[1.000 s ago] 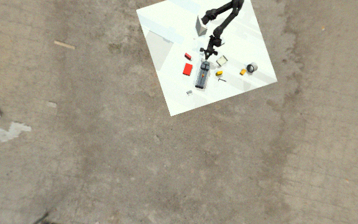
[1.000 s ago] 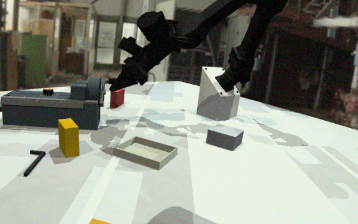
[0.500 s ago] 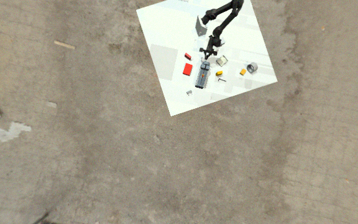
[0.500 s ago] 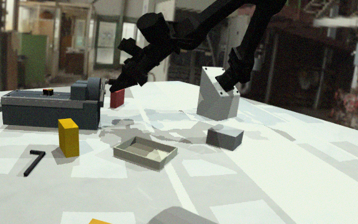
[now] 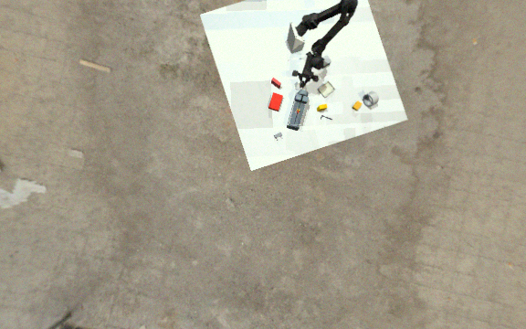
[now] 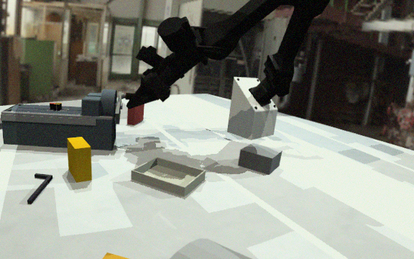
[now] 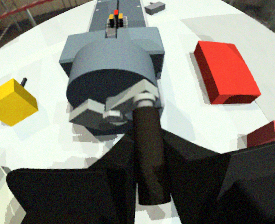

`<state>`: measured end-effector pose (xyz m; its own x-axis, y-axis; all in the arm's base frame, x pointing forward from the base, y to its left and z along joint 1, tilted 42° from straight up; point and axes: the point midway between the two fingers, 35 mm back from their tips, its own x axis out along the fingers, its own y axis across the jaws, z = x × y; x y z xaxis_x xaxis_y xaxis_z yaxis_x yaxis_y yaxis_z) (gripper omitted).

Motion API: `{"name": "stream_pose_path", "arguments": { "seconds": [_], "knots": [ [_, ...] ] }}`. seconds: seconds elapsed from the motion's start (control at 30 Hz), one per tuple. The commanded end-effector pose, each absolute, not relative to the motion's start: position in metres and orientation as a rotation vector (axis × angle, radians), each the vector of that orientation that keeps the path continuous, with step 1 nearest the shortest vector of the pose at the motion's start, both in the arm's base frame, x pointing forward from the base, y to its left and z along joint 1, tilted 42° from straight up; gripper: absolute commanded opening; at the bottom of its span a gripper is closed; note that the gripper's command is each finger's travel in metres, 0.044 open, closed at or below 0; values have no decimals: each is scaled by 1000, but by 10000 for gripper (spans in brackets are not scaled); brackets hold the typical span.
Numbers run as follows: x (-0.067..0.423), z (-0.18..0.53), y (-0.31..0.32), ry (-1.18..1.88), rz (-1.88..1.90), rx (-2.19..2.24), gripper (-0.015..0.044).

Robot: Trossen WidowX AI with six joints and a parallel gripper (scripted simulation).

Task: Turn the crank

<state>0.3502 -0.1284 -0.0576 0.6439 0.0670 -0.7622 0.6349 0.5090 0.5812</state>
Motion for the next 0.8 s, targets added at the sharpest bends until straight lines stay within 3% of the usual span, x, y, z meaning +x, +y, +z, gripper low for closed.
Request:
{"name": "stream_pose_path", "arguments": {
  "seconds": [0.0, 0.77],
  "knots": [
    [348, -67, -127, 838, -405, 993, 0],
    [351, -84, -111, 838, -404, 994, 0]
  ]
}}
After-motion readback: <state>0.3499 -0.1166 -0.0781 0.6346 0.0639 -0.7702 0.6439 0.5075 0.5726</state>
